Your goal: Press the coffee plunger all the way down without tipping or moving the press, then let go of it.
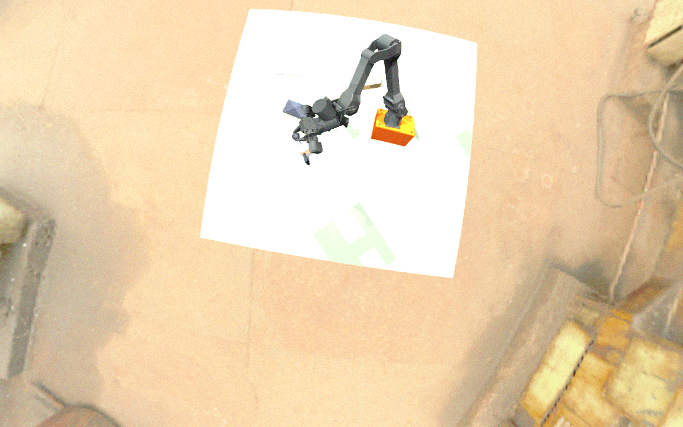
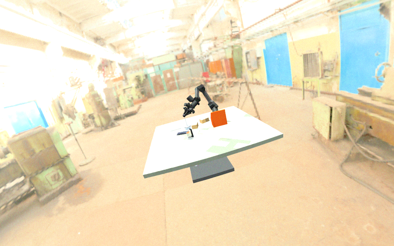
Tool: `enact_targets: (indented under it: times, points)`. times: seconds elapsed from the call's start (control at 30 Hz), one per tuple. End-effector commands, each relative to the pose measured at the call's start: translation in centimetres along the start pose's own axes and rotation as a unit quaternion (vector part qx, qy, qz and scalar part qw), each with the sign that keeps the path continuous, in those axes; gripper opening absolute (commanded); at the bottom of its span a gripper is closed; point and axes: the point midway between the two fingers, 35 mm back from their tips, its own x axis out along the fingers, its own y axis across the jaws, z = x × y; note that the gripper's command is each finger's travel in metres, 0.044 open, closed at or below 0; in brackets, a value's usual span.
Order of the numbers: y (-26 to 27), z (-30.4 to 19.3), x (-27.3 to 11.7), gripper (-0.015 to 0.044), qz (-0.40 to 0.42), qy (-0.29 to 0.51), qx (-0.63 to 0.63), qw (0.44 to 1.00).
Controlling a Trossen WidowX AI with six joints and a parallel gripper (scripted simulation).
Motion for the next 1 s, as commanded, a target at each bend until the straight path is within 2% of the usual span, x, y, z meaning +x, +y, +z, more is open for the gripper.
enact_targets:
  times: [0.0,0.97]
  points:
    - [0.1,-1.9,0.8,0.013,0.002,0.017,-0.005,1.0]
    - [0.1,-5.8,3.7,0.013,0.001,0.017,-0.006,1.0]
